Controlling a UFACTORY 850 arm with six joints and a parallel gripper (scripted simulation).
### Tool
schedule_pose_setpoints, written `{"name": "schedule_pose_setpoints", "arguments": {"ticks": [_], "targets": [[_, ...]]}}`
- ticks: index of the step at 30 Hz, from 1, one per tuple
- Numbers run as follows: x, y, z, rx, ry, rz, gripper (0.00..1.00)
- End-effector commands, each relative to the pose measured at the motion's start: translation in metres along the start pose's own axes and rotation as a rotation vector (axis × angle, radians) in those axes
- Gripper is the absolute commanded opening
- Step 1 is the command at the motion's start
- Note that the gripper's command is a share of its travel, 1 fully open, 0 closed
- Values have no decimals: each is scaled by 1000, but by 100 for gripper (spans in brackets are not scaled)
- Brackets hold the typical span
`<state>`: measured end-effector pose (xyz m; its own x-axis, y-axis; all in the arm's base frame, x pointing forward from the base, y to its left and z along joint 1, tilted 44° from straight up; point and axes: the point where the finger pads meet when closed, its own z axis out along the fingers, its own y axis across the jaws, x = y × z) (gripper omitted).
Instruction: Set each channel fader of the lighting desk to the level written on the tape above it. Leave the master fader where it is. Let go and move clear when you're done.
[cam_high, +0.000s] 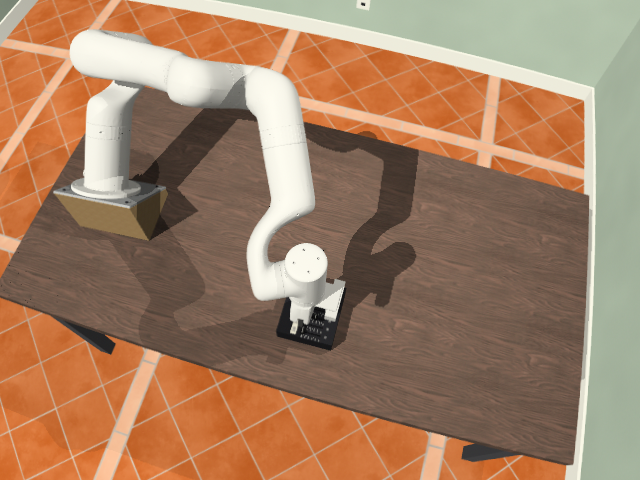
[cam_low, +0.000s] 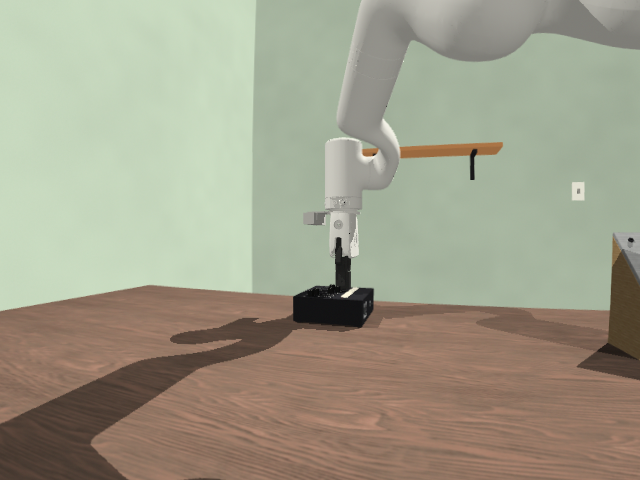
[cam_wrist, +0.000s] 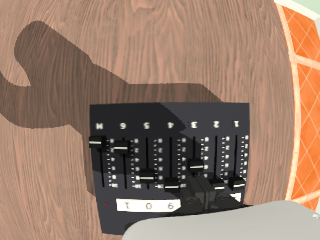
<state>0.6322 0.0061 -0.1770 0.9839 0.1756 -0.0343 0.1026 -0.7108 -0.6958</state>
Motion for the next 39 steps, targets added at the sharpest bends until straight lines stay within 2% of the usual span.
{"name": "schedule_pose_setpoints", "arguments": {"ticks": [1,39], "targets": [[1,0,0,-1,2,-1,0],[7,0,0,-1,2,-1,0]]}}
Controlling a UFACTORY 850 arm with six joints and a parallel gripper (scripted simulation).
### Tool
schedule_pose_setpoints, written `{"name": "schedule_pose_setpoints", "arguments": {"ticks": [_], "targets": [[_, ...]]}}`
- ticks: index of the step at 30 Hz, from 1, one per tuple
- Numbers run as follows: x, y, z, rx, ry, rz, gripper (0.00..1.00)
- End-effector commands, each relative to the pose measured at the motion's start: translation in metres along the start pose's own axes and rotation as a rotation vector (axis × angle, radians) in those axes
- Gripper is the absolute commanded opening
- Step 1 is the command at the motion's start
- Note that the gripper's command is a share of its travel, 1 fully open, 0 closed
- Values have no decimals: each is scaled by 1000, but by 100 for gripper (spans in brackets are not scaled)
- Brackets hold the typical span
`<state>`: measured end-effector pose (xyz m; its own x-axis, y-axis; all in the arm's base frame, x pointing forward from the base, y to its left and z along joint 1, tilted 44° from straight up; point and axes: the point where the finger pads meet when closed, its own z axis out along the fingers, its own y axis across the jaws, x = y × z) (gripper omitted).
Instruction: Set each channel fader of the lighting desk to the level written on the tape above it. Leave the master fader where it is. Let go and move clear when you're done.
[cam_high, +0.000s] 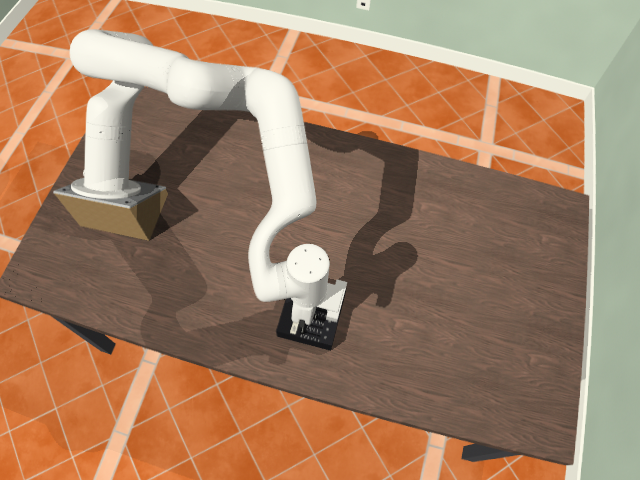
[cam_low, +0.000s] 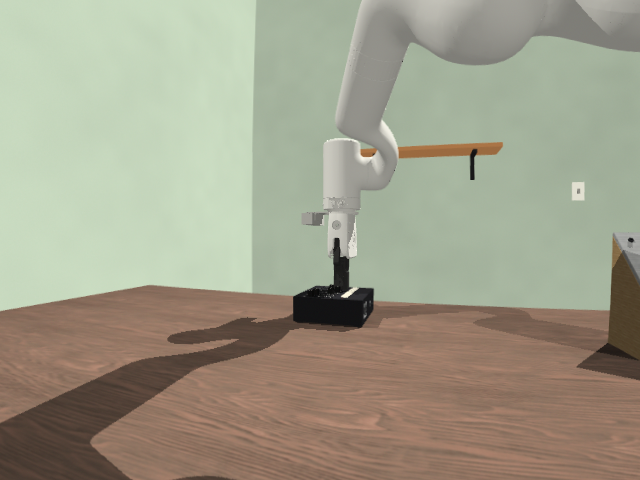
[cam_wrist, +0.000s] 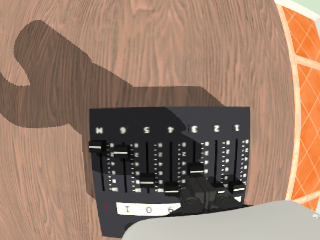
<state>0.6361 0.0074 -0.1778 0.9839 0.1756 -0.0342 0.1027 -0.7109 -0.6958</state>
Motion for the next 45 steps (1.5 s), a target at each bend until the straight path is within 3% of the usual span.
{"name": "schedule_pose_setpoints", "arguments": {"ticks": [1,45], "targets": [[3,0,-1,-1,2,-1,0],[24,0,-1,-1,2,-1,0]]}}
